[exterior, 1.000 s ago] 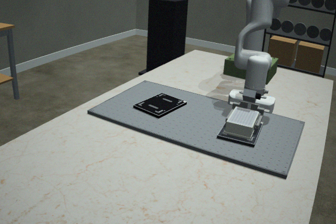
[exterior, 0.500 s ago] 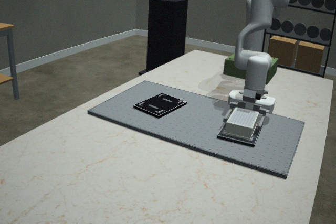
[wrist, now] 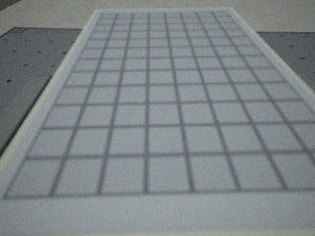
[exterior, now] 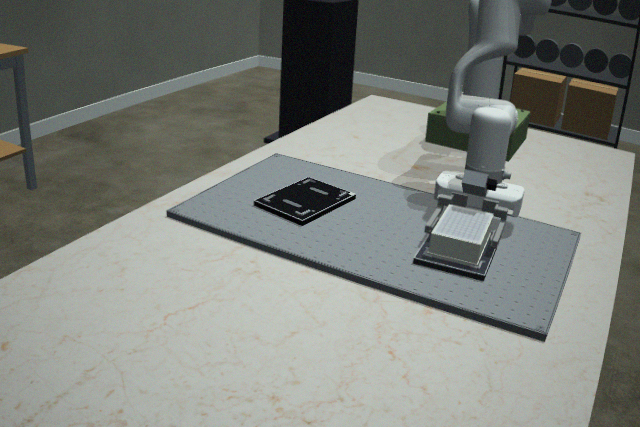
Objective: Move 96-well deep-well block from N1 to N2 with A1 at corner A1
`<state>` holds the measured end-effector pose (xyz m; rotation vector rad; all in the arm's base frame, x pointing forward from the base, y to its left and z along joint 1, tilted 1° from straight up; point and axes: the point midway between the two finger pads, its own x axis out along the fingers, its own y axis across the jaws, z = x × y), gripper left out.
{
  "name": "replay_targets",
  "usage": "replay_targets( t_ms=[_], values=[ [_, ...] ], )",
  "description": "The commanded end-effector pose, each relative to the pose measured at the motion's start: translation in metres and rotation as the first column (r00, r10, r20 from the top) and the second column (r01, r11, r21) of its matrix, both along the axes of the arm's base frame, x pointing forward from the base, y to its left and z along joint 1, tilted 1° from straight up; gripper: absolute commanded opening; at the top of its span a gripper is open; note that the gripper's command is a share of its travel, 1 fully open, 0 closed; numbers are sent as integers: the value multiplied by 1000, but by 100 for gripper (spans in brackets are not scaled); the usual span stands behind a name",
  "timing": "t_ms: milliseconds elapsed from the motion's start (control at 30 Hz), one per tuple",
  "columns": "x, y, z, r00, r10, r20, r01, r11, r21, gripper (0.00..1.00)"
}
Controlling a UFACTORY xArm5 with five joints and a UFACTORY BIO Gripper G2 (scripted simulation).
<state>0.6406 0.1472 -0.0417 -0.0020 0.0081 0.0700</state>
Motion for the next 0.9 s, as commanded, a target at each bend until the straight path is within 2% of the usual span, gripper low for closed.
replay_targets(
  t_ms=[0,500,867],
  values=[
    [1,0,2,1000,0,6,0,1000,-8,37],
    [1,0,2,1000,0,6,0,1000,-8,37],
    [1,1,31,1000,0,6,0,1000,-8,37]
  ],
)
